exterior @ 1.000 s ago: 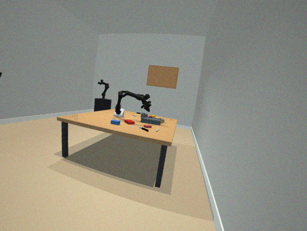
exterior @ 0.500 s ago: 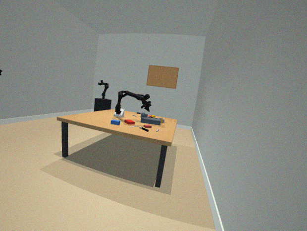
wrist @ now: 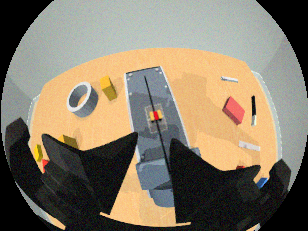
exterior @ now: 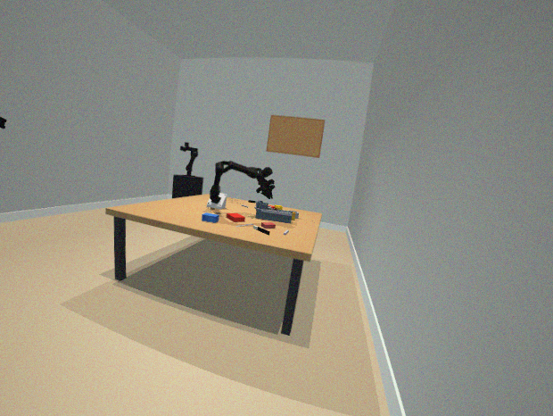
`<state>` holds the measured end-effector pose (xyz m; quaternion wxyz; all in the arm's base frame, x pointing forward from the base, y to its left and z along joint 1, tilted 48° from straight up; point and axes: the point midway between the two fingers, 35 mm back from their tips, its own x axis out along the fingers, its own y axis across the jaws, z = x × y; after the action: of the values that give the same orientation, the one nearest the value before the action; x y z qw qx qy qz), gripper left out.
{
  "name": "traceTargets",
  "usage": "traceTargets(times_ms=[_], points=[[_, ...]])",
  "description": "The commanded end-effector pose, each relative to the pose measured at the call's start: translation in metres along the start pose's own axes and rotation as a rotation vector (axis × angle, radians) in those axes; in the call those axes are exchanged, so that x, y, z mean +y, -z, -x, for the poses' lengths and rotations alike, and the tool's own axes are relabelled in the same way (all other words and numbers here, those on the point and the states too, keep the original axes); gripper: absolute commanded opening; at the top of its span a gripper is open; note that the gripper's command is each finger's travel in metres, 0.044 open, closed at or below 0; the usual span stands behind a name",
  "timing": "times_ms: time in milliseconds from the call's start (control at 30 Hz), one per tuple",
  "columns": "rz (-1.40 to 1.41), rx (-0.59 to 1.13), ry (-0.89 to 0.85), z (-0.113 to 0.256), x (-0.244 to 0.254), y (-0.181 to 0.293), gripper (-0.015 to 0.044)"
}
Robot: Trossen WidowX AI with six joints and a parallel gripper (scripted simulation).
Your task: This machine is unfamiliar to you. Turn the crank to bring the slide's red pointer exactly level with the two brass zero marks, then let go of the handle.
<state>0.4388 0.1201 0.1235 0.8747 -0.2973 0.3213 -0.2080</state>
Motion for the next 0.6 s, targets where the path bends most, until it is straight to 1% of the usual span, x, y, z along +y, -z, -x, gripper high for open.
traceTargets(times_ms=[0,233,467,567], points=[[0.000,0.000,0.001,0.000,0.000,0.000,0.0263],[0.000,0.001,-0.001,0.005,0.001,-0.005,0.0440],[0.000,0.001,-0.002,0.033,0.004,-0.026,0.0440],[0.000,0.001,-0.002,0.036,0.004,-0.028,0.0440]])
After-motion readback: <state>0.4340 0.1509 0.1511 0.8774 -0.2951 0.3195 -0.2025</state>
